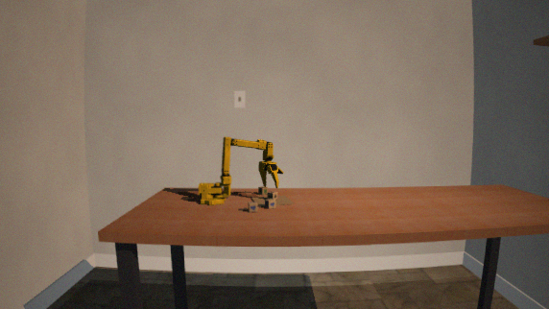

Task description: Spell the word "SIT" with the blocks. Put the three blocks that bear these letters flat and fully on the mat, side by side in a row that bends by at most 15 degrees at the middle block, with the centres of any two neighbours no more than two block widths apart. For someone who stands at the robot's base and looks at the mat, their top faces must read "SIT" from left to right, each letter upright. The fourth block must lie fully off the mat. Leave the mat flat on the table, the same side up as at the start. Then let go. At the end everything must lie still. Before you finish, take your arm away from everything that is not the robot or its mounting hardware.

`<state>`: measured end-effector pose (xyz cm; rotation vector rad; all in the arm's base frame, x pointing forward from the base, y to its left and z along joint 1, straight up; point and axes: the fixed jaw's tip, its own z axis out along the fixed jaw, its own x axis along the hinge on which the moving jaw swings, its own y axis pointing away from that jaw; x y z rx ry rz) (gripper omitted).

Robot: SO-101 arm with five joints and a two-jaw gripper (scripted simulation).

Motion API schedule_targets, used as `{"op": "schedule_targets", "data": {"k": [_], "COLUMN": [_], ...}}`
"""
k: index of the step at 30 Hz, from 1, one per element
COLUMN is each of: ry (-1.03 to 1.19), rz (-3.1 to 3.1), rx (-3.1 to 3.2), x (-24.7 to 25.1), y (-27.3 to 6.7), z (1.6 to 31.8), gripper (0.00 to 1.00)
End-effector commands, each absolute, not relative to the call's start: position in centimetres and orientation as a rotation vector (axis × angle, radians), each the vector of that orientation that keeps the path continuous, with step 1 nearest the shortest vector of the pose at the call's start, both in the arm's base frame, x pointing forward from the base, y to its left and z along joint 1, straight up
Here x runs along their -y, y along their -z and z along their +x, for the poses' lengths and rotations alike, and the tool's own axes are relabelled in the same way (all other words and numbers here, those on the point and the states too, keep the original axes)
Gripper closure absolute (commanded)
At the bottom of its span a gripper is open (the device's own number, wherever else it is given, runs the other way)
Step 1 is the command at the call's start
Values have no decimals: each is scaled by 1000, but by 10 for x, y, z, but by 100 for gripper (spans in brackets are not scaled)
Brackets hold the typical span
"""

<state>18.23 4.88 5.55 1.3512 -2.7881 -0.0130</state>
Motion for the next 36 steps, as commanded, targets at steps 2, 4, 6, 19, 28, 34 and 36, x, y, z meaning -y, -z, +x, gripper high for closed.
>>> {"op": "schedule_targets", "data": {"k": [2, 4, 6, 19, 28, 34, 36], "ry": [0, 0, 0, 0, -21, -21, -21], "rz": [1381, 1381, 1381, 1381, 1419, 1419, 1419], "rx": [2822, 2822, 2822, 2822, 2869, 2869, 2869], "x": [-51, -51, -51, -51, -53, -53, -53], "y": [-61, -61, -61, -61, -70, -70, -70], "z": [188, 188, 188, 188, 194, 194, 194], "gripper": [65, 65, 65, 65, 65, 65, 65]}}
